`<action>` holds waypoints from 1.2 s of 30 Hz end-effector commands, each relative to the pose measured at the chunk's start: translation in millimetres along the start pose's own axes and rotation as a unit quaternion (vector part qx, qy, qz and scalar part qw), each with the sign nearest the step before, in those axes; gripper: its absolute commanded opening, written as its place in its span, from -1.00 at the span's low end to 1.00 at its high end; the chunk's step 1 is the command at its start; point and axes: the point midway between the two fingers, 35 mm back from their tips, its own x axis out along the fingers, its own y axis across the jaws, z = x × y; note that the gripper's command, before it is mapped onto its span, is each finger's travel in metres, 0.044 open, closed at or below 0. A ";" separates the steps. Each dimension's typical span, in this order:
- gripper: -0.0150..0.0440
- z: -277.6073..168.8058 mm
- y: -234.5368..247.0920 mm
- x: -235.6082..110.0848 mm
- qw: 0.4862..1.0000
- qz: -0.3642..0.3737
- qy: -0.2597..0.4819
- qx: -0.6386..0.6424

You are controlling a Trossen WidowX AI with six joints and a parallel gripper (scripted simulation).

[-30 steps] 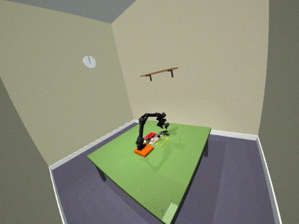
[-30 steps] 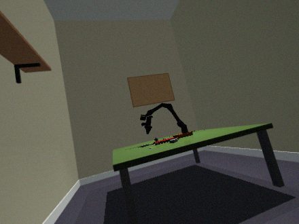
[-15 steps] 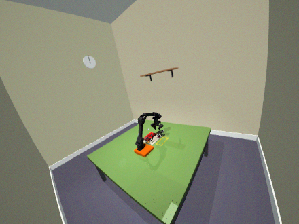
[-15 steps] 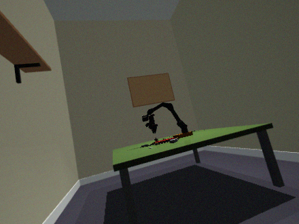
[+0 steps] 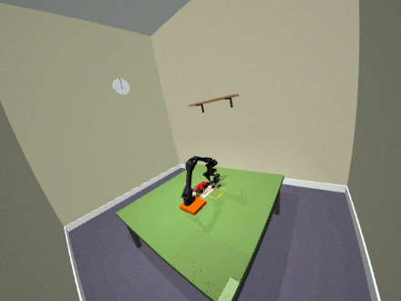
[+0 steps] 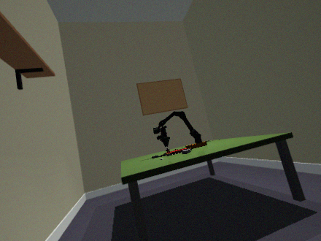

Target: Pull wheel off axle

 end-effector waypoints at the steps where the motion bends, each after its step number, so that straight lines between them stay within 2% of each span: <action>1: 0.53 -3.2 1.0 23.0 1.000 0.003 0.007 -0.001; 5: 0.53 -4.1 1.1 38.1 1.000 0.003 0.007 -0.001; 10: 0.53 -4.1 1.1 38.8 1.000 0.003 0.007 -0.001; 14: 0.17 -3.5 0.5 35.5 1.000 0.000 0.007 0.002; 22: -0.01 -3.5 0.5 35.5 1.000 0.000 0.007 0.002; 27: -0.46 -3.5 0.5 34.7 1.000 0.000 0.007 0.002; 36: -0.49 -3.3 0.4 31.7 1.000 0.001 0.007 0.002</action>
